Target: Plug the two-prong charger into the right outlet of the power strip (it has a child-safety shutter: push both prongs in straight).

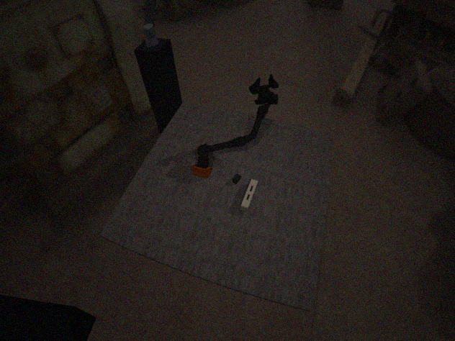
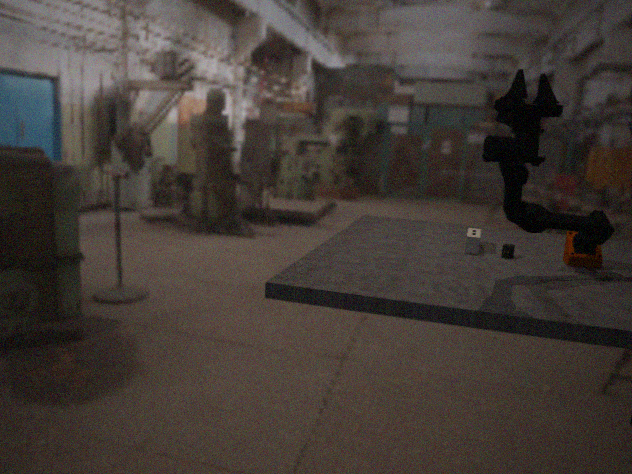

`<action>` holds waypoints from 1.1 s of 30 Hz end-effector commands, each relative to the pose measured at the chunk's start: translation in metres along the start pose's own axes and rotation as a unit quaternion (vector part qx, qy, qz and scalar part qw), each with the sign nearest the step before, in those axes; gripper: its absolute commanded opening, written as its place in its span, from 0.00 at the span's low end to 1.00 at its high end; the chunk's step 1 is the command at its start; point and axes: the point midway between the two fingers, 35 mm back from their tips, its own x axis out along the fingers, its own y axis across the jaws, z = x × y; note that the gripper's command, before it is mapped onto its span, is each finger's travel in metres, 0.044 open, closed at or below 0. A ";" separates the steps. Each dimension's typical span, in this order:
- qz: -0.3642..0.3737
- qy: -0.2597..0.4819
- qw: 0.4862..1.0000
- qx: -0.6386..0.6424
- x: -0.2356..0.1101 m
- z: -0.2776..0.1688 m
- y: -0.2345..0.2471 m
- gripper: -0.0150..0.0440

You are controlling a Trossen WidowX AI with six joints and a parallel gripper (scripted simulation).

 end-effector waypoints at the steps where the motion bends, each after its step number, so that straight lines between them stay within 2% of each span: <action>1: 0.001 0.000 1.000 0.002 0.000 0.000 0.000 0.98; 7: 0.020 -0.001 0.998 0.063 0.006 -0.011 0.016 1.00; 12: 0.035 -0.003 0.993 0.112 0.009 -0.038 0.034 1.00; 22: 0.072 -0.012 0.975 0.212 0.019 -0.086 0.080 1.00; 33: 0.112 -0.041 0.950 0.290 0.033 -0.115 0.133 1.00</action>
